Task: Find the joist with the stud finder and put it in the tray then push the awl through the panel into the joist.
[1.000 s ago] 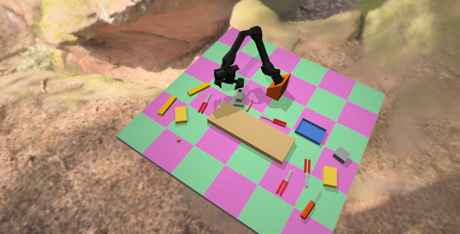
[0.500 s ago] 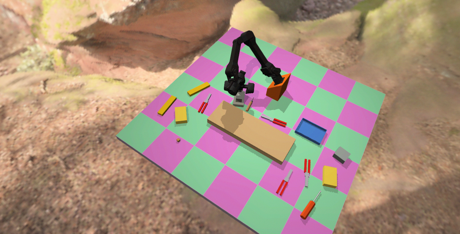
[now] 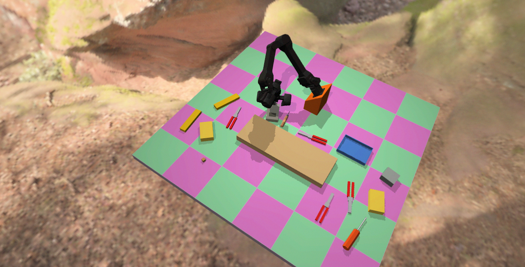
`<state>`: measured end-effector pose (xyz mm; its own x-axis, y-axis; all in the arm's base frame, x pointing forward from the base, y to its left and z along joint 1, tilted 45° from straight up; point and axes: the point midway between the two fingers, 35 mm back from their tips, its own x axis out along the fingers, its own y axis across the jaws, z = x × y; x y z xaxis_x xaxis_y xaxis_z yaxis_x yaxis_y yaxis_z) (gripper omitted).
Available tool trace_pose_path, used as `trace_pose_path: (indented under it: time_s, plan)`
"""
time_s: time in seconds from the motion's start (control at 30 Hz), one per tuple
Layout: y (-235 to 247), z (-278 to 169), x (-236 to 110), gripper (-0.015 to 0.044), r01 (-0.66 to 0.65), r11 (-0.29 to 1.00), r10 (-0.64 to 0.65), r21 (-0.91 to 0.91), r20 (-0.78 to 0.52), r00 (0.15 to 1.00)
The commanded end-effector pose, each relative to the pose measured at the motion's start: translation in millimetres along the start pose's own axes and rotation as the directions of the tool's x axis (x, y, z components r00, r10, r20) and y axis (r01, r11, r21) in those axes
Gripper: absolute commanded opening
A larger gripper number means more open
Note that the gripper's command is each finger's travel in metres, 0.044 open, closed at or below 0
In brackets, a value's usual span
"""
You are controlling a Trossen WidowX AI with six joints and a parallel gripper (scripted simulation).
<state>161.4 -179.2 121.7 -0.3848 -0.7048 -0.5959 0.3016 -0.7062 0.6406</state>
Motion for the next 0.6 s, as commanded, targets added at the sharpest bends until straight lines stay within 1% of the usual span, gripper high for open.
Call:
trace_pose_path:
  time_s: [0.0,0.57]
  plan:
    - [-1,1,5,0.0440,-0.002,1.000,0.002,0.001,0.005,1.000]
    - [-1,-7,30,0.0440,-0.002,1.000,0.002,0.001,0.004,1.000]
